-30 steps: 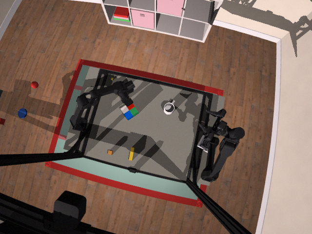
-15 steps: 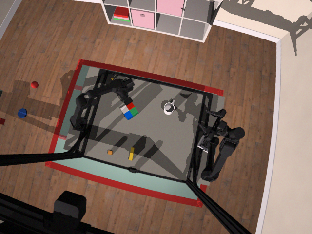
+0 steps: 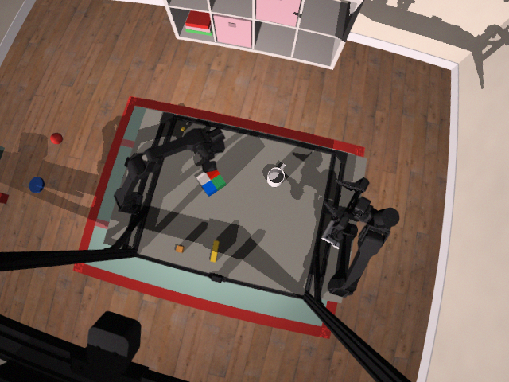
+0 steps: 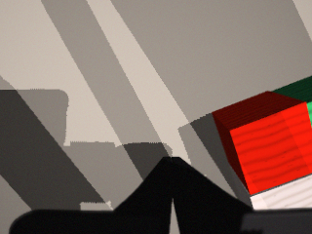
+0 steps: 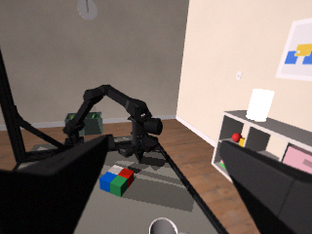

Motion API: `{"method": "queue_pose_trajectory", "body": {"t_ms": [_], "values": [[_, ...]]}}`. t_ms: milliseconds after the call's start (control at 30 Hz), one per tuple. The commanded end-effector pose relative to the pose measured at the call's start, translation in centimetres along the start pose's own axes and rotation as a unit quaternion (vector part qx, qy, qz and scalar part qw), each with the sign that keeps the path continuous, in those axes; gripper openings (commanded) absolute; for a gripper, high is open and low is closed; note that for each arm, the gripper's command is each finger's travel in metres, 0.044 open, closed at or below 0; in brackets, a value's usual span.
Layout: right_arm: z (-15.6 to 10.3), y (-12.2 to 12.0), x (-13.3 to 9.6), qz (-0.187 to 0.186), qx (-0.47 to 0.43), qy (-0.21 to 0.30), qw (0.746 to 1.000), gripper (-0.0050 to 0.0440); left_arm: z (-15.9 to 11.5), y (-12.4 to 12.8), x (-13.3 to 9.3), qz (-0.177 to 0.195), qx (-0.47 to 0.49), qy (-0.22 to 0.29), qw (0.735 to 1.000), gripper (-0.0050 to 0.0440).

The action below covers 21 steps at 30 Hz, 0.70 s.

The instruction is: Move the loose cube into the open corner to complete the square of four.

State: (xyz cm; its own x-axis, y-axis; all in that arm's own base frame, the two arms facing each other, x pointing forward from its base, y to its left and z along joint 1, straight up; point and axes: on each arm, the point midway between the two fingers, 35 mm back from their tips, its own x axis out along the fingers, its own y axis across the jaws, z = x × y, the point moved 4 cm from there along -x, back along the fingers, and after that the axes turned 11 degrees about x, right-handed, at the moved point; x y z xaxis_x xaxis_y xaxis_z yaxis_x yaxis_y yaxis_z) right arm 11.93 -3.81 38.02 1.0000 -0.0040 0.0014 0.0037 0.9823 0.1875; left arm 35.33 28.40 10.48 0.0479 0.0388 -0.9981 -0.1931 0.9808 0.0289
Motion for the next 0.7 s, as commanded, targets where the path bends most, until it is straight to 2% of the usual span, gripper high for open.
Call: {"method": "queue_pose_trajectory", "body": {"t_ms": [0,133,200,267,533,667], "values": [[0.0,0.0,0.0,0.002,0.002,0.000,1.000,0.0400,2.1,-0.6,1.1,-0.003,0.130,-0.001,0.992,0.0000],[0.0,0.0,0.0,0.002,0.002,0.000,1.000,0.0400,3.7,-1.1,1.1,0.002,0.245,-0.011,0.970,0.0000],[0.0,0.0,0.0,0.002,0.002,0.000,1.000,0.0400,3.7,-1.1,1.1,0.002,0.245,-0.011,0.970,0.0000],[0.0,0.0,0.0,0.002,0.002,0.000,1.000,0.0400,4.8,-1.5,1.1,0.007,0.334,-0.017,0.942,0.0000],[0.0,0.0,0.0,0.002,0.002,0.000,1.000,0.0400,7.4,-2.6,1.3,0.024,0.536,-0.028,0.843,0.0000],[0.0,0.0,0.0,0.002,0.002,0.000,1.000,0.0400,7.5,-2.6,1.3,0.024,0.541,-0.028,0.840,0.0000]]}}
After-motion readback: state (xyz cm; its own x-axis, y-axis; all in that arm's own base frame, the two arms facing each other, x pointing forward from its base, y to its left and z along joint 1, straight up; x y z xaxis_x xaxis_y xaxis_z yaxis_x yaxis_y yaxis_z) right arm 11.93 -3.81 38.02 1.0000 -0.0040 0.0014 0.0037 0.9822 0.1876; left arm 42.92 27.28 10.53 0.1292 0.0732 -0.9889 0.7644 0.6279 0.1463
